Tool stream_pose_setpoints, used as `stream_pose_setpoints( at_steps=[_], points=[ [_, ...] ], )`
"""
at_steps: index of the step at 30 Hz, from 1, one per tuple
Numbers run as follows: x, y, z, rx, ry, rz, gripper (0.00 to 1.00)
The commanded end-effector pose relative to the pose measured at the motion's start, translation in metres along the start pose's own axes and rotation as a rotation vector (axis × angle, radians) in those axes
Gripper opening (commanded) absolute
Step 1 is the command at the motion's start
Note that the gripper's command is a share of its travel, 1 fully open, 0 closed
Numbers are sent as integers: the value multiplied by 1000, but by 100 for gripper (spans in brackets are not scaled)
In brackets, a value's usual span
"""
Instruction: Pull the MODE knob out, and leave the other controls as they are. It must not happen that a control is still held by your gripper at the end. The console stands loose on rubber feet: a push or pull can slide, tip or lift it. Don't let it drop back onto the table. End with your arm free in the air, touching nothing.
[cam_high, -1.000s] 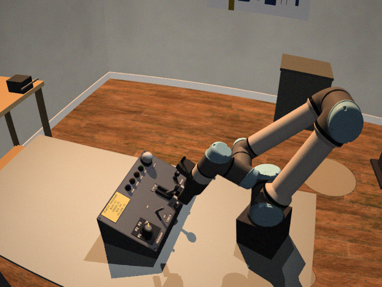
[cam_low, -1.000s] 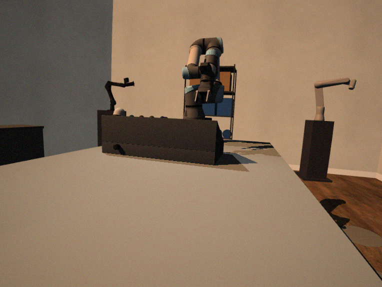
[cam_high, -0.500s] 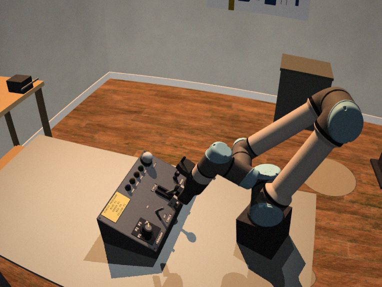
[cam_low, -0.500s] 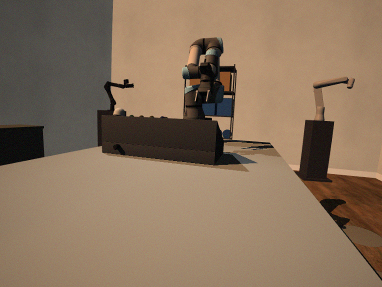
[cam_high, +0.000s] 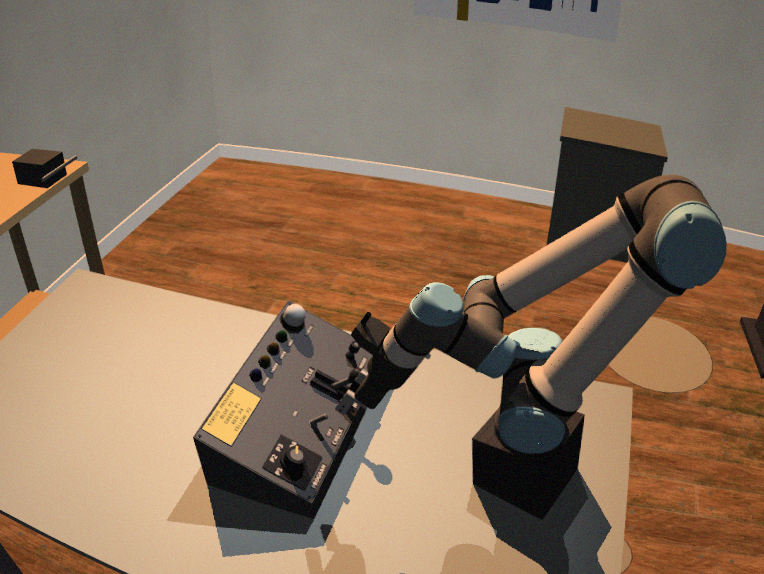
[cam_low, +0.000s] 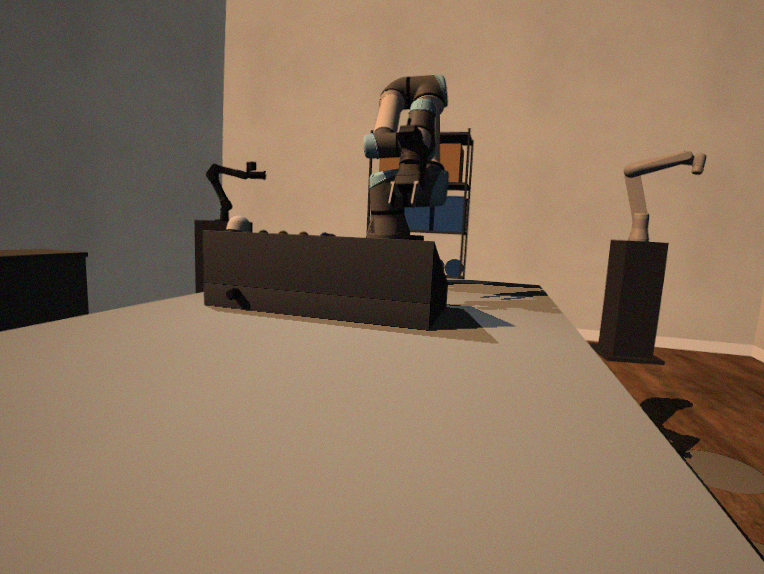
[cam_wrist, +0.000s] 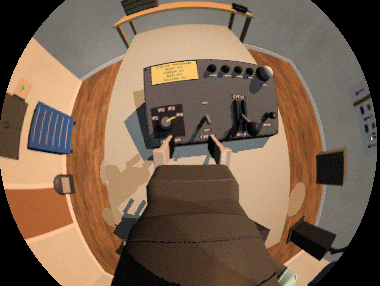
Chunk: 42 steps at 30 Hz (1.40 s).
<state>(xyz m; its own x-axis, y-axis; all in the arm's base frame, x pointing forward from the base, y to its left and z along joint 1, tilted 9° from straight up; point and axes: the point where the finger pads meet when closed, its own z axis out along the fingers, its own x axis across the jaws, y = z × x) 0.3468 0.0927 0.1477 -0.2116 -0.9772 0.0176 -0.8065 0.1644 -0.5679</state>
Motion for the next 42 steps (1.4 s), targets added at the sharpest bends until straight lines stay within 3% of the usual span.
stream_pose_setpoints(
  at_steps=[1,10,24,26,42],
  points=[
    [5,-1,3,-8,3,-3,100],
    [21,-4,11,-34,9,-11,100],
    [77,-9,34,-98,6,-23,100],
    [77,-9,34,-98,6,-23,100],
    [153,-15,49,-96,-21,-13,100]
  ],
)
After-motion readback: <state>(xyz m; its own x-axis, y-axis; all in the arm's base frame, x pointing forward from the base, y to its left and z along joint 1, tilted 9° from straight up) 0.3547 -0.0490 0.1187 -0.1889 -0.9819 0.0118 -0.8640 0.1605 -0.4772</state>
